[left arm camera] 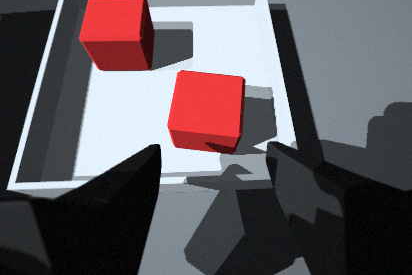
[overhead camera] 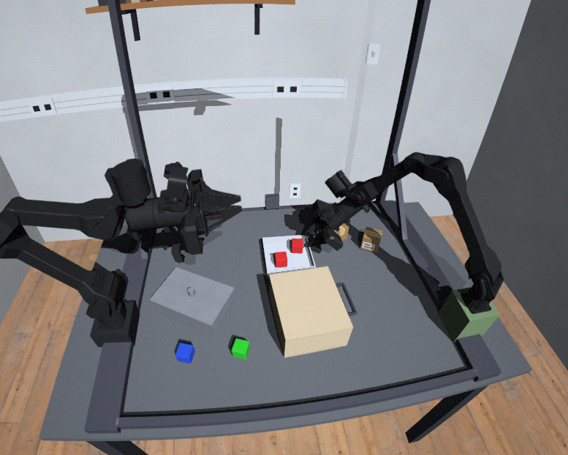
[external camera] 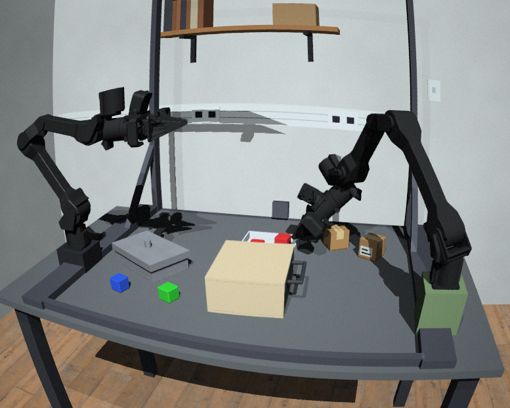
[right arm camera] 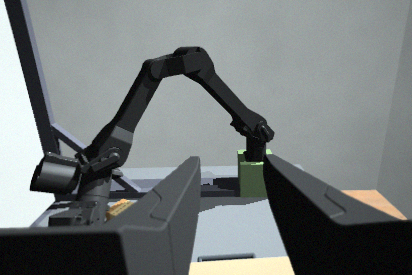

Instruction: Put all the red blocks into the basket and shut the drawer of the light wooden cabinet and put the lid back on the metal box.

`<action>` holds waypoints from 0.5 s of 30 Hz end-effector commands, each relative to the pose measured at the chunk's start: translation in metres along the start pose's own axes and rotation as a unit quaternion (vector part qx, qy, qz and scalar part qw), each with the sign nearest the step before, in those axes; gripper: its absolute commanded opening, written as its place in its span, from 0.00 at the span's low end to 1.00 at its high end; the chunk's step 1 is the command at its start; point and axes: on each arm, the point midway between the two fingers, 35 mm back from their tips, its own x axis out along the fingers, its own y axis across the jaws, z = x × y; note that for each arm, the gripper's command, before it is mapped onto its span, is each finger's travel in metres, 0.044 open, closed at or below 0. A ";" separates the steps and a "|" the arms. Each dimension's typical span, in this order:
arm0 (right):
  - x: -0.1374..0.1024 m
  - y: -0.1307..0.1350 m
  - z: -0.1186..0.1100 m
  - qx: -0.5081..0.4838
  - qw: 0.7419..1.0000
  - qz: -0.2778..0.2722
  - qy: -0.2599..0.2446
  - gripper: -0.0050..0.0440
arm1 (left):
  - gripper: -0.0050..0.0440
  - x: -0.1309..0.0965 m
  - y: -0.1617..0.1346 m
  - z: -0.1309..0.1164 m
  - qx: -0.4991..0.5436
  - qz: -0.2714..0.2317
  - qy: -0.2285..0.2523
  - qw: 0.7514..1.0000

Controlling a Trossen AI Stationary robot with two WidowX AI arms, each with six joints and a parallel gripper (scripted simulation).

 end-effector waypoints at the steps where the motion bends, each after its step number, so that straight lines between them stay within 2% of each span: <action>1: -0.004 -0.001 0.018 0.000 1.000 0.000 -0.023 0.38 | 0.57 -0.033 -0.006 0.023 -0.018 -0.016 -0.020 1.000; 3: -0.004 -0.001 0.018 0.000 1.000 0.000 -0.023 0.38 | 0.57 -0.041 -0.006 0.024 -0.019 -0.015 -0.019 1.000; 4: -0.004 -0.001 0.018 0.000 1.000 0.000 -0.023 0.38 | 0.57 -0.034 -0.007 0.025 -0.019 -0.015 -0.020 0.999; 6: -0.004 -0.001 0.018 0.000 1.000 0.000 -0.023 0.38 | 0.57 -0.034 -0.007 0.025 -0.019 -0.015 -0.020 0.999; 7: -0.004 -0.001 0.018 0.000 1.000 0.000 -0.023 0.38 | 0.57 -0.045 -0.005 0.024 -0.018 -0.015 -0.019 1.000; 8: -0.004 -0.001 0.018 0.000 1.000 0.000 -0.023 0.38 | 0.57 -0.036 -0.002 0.026 -0.020 -0.013 -0.019 1.000; 10: -0.004 -0.001 0.018 0.000 1.000 0.000 -0.023 0.38 | 0.57 -0.038 -0.008 0.033 -0.025 -0.019 -0.025 0.999; 12: -0.004 -0.001 0.018 0.000 1.000 0.000 -0.023 0.38 | 0.57 -0.036 -0.004 0.028 -0.021 -0.016 -0.021 0.999; 15: -0.004 -0.001 0.018 0.000 1.000 0.000 -0.023 0.38 | 0.57 -0.039 -0.009 0.033 -0.027 -0.020 -0.024 0.999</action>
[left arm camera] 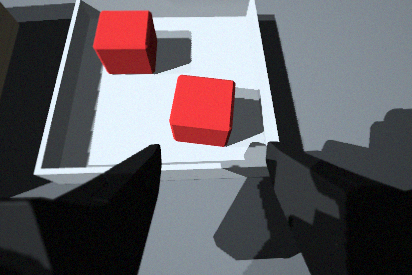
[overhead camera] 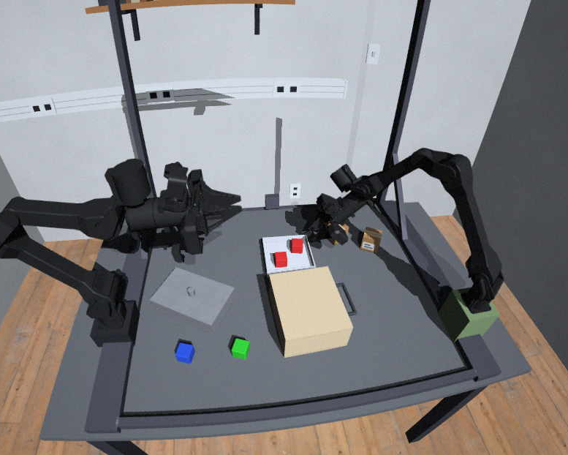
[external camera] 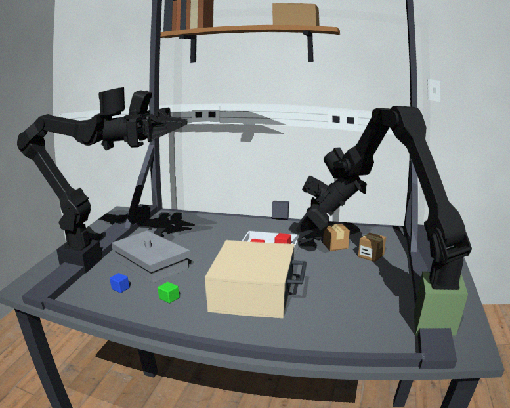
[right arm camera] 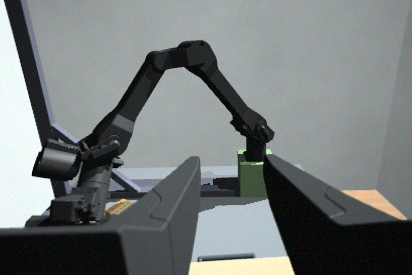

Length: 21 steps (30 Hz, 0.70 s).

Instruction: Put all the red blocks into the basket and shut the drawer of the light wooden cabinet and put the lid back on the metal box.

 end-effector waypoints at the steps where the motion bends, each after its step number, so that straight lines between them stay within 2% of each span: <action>1: -0.004 -0.001 0.018 0.000 1.000 0.000 -0.023 0.38 | 0.57 -0.016 -0.009 0.027 -0.023 -0.018 -0.020 0.999; 21: -0.004 -0.001 0.018 0.000 1.000 0.000 -0.023 0.38 | 0.57 -0.017 -0.010 0.026 -0.022 -0.019 -0.022 0.999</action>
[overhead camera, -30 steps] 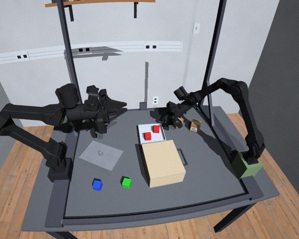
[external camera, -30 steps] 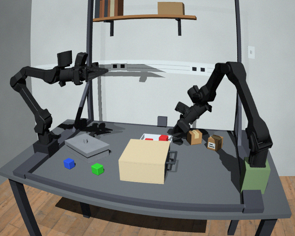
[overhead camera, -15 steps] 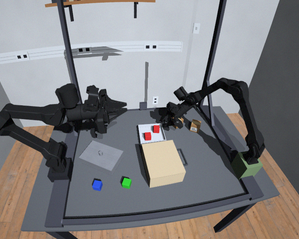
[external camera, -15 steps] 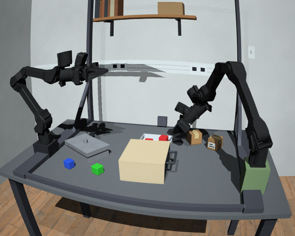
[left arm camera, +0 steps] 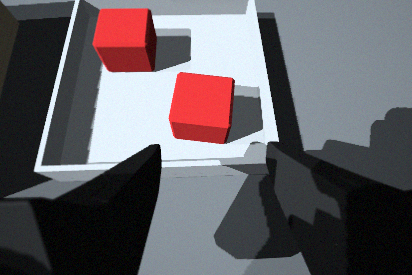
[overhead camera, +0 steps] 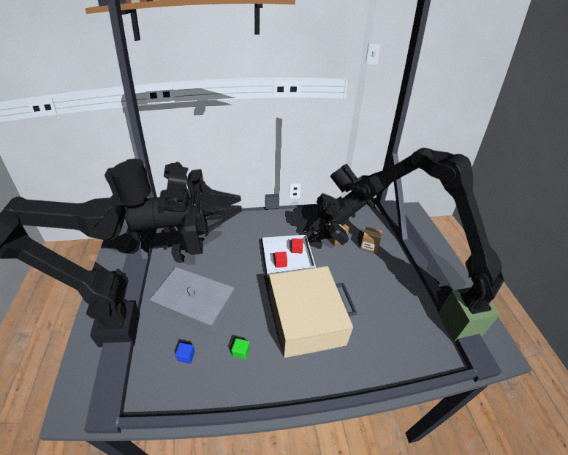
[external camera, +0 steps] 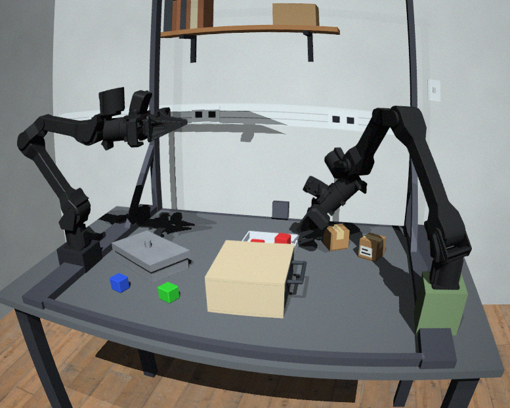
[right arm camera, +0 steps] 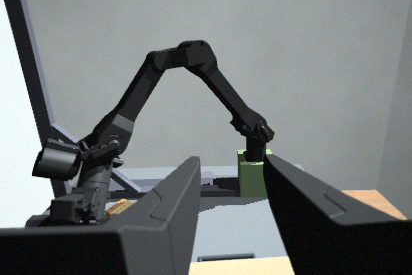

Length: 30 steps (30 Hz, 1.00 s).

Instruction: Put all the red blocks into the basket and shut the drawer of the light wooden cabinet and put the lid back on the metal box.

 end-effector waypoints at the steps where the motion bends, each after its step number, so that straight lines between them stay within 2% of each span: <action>1: -0.004 -0.001 0.018 0.000 1.000 0.000 -0.023 0.38 | 0.57 -0.016 -0.010 0.028 -0.023 -0.019 -0.024 0.999; 12: -0.004 -0.001 0.018 0.000 1.000 0.000 -0.023 0.38 | 0.57 -0.016 -0.010 0.028 -0.023 -0.019 -0.024 0.999; 13: -0.004 -0.001 0.017 0.000 1.000 0.000 -0.023 0.38 | 0.39 -0.015 0.000 0.027 -0.021 -0.015 -0.018 0.999; 14: -0.004 -0.001 0.017 0.000 1.000 0.000 -0.023 0.38 | 0.39 -0.016 0.002 0.031 -0.023 -0.016 -0.019 0.999; 19: -0.003 -0.001 0.016 0.000 1.000 0.000 -0.022 0.38 | 0.39 -0.024 0.026 0.066 -0.040 -0.029 -0.031 0.998; 21: -0.003 -0.001 0.016 0.000 1.000 0.000 -0.022 0.38 | 0.39 -0.024 0.026 0.066 -0.040 -0.029 -0.031 0.998; 30: -0.003 -0.001 0.012 -0.001 1.000 0.000 -0.017 0.38 | 0.39 -0.055 0.092 0.138 -0.068 -0.061 -0.074 0.993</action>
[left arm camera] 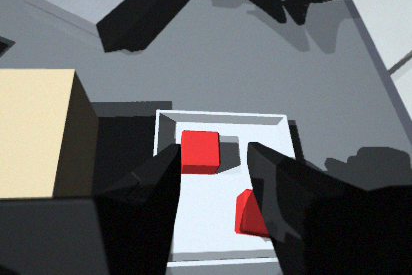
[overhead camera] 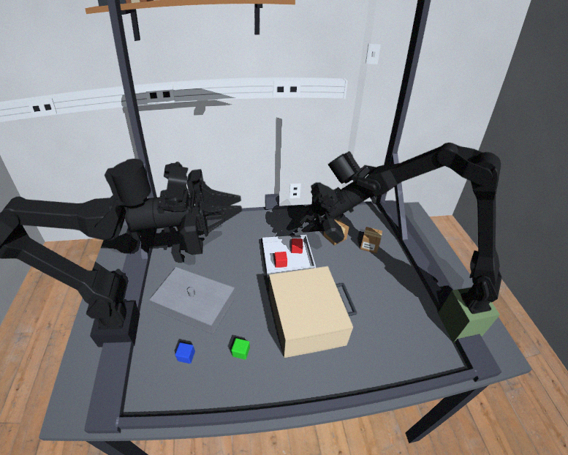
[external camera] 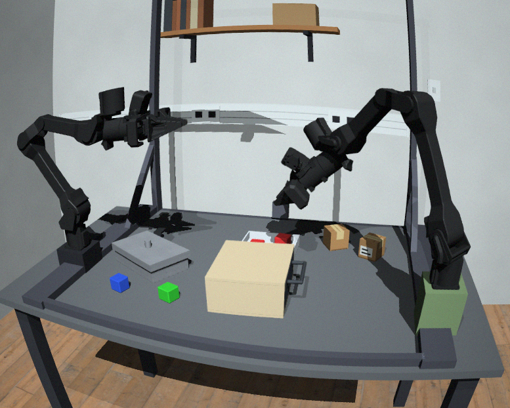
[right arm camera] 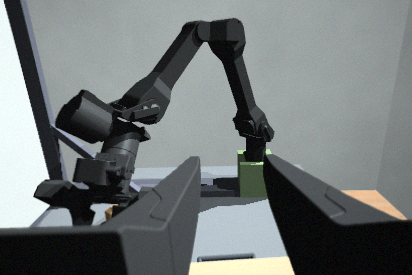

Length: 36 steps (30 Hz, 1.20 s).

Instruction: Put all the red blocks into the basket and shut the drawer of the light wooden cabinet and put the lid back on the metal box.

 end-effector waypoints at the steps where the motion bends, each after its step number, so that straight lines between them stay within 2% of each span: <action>1: -0.003 -0.001 0.012 -0.001 1.000 0.000 -0.017 0.38 | 0.39 -0.026 0.020 0.050 -0.023 -0.029 -0.040 0.999; 5: -0.003 -0.001 0.010 -0.001 1.000 -0.001 -0.015 0.38 | 0.39 -0.030 0.028 0.058 -0.024 -0.032 -0.046 0.998; 9: -0.003 -0.001 0.009 -0.001 1.000 0.000 -0.014 0.38 | 0.39 -0.029 0.024 0.055 -0.022 -0.034 -0.043 0.998; 10: -0.003 -0.001 0.009 -0.001 1.000 0.000 -0.014 0.38 | 0.39 -0.024 0.023 0.047 -0.017 -0.030 -0.036 0.999; 12: -0.003 -0.001 0.008 -0.001 1.000 0.000 -0.013 0.38 | 0.39 -0.033 0.022 0.058 -0.027 -0.032 -0.049 0.998; 16: -0.003 -0.001 0.008 -0.001 1.000 0.000 -0.013 0.38 | 0.39 -0.032 0.024 0.056 -0.026 -0.029 -0.047 0.998; 17: -0.003 -0.003 0.005 -0.003 1.000 -0.002 -0.010 0.38 | 0.39 -0.024 0.029 0.058 -0.042 -0.023 -0.037 0.998; 18: -0.004 -0.001 0.018 -0.003 1.000 0.001 -0.024 0.38 | 0.39 -0.022 0.033 0.055 -0.054 -0.019 -0.027 0.998; 19: -0.003 -0.002 0.006 -0.002 1.000 -0.001 -0.011 0.38 | 0.39 -0.019 0.037 0.051 -0.069 -0.014 -0.015 0.997; 23: -0.003 -0.002 0.007 -0.002 1.000 -0.001 -0.012 0.38 | 0.39 -0.012 0.060 0.042 -0.158 0.011 0.038 0.987; 30: -0.003 -0.002 0.007 -0.002 1.000 -0.001 -0.012 0.38 | 0.39 -0.012 0.075 0.034 -0.217 0.032 0.072 0.973; 36: -0.003 -0.002 0.007 -0.002 1.000 -0.001 -0.012 0.38 | 0.39 -0.013 0.110 0.014 -0.356 0.099 0.144 0.918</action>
